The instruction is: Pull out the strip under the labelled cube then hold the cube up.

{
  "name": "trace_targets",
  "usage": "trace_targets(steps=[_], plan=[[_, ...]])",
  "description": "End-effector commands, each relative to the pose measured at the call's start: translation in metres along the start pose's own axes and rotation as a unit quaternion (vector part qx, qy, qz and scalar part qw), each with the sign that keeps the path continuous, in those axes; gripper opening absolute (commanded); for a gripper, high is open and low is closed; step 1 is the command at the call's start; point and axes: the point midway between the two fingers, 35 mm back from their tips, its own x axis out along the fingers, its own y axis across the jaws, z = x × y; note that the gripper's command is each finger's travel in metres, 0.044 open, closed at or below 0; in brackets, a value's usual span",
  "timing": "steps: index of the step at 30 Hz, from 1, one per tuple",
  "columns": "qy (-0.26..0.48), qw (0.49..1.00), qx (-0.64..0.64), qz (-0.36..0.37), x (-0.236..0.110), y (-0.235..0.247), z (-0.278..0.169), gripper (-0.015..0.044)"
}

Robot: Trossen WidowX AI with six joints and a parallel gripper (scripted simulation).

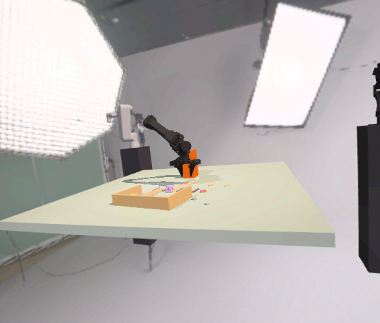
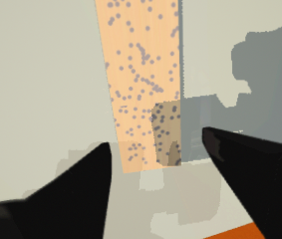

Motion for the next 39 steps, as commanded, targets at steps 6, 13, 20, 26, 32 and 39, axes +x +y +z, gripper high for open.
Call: trace_targets(steps=[6, 13, 20, 26, 32, 39], plan=[[-0.002, 1.0, 0.0, -0.001, -0.004, 0.0, 0.031, 0.044], [-0.002, 1.0, 0.001, -0.001, -0.007, 0.0, 0.054, 0.044], [-0.003, 1.0, 0.001, -0.001, -0.01, 0.0, 0.077, 0.044], [-0.003, 1.0, 0.001, -0.001, -0.013, 0.0, 0.096, 0.044], [-0.003, 1.0, 0.002, -0.001, -0.015, 0.0, 0.116, 0.044], [-0.004, 1.0, 0.002, -0.001, -0.018, -0.001, 0.139, 0.044]])
